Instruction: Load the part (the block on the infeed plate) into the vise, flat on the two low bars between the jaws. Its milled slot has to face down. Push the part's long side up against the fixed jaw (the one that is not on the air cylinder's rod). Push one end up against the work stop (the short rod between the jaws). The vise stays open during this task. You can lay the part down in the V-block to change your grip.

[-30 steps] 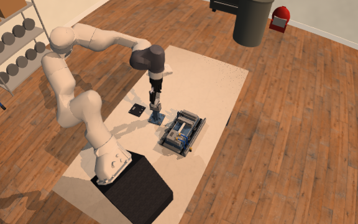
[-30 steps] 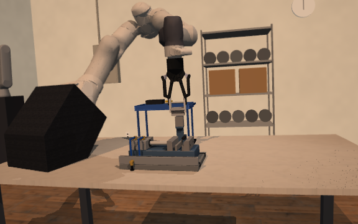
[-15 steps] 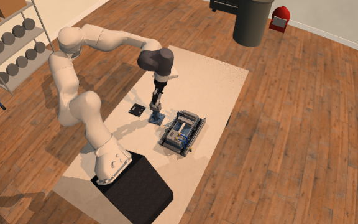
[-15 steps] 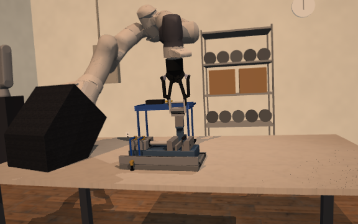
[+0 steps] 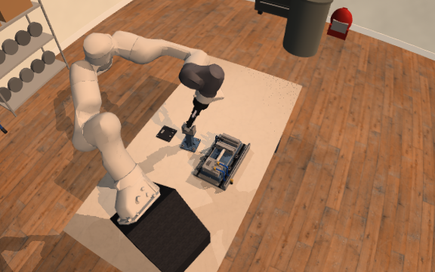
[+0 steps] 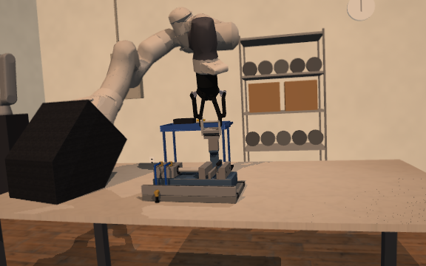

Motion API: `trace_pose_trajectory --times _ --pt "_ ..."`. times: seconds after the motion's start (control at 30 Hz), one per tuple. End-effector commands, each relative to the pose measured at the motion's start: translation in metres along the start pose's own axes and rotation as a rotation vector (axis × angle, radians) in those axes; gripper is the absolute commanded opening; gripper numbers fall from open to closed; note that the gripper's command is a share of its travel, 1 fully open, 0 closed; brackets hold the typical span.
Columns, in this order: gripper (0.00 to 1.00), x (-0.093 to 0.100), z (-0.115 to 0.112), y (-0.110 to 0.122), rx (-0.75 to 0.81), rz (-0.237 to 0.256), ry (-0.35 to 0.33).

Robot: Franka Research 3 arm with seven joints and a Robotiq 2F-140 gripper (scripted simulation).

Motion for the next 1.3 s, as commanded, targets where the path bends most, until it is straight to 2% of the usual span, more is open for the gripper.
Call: trace_pose_trajectory --times 0.0,0.7,1.27 --pt "0.0 -0.003 -0.006 -0.002 0.041 0.007 -0.082" --pt "0.0 -0.006 0.011 -0.001 0.041 0.02 -0.283" --pt "0.0 -0.009 0.02 -0.001 0.04 0.027 -0.385"
Point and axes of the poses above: the point where the finger pads meet when closed, its own x axis back along the fingers, its own y axis across the jaws, z = x × y, the point moved 6 cm from there along x, back along the fingers, and after that the axes turned 5 degrees about x, right-handed, at the moved point
